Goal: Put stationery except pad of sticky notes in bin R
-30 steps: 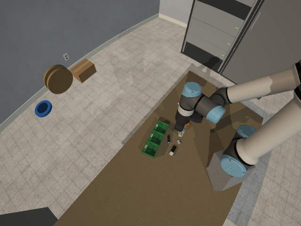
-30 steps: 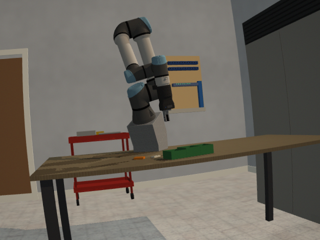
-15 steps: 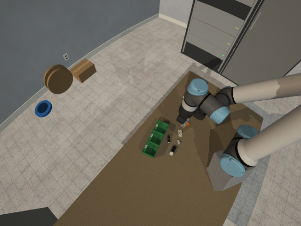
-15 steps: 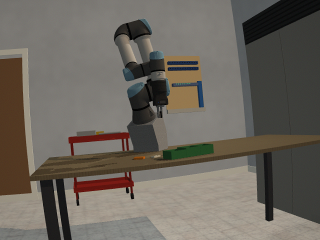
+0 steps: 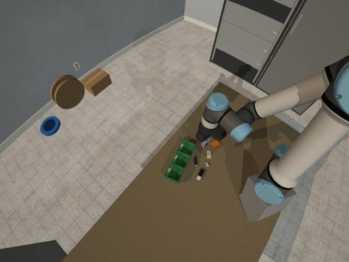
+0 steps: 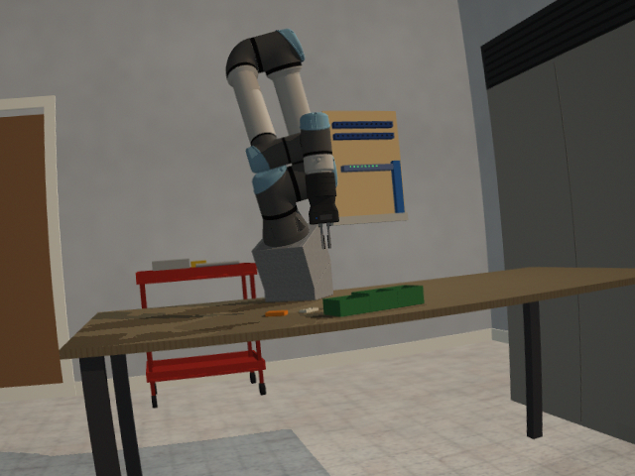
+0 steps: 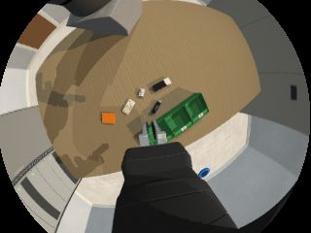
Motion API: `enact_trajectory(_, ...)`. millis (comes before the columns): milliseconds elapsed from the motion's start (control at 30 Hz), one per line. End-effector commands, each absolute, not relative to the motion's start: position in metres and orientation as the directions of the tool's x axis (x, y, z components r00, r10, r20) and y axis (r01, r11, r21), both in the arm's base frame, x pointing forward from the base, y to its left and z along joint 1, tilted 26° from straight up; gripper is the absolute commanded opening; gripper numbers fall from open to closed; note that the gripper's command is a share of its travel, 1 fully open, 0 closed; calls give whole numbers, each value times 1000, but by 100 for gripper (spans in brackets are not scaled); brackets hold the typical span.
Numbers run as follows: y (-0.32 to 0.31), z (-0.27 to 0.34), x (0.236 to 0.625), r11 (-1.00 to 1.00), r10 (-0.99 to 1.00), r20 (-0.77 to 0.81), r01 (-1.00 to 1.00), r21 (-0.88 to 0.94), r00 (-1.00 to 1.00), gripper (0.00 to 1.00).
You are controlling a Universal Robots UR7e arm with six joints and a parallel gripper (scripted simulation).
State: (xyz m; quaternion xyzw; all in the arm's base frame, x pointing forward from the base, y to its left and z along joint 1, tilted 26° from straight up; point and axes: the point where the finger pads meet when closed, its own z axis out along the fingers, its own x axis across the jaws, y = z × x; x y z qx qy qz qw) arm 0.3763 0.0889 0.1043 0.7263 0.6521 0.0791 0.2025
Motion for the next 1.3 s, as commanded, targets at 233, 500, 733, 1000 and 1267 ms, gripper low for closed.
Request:
enact_trajectory(233, 102, 63, 458, -420, 886, 5, 800, 429, 463, 31)
enact_trajectory(500, 106, 51, 482, -580, 792, 89, 699, 418, 604, 31)
enact_trajectory(733, 106, 51, 482, -766, 614, 196, 517, 381, 765, 31)
enact_trajectory(1000, 106, 51, 482, -895, 404, 287, 310, 321, 869, 31)
enact_trajectory(1267, 106, 51, 482, -964, 188, 355, 103, 247, 916, 31)
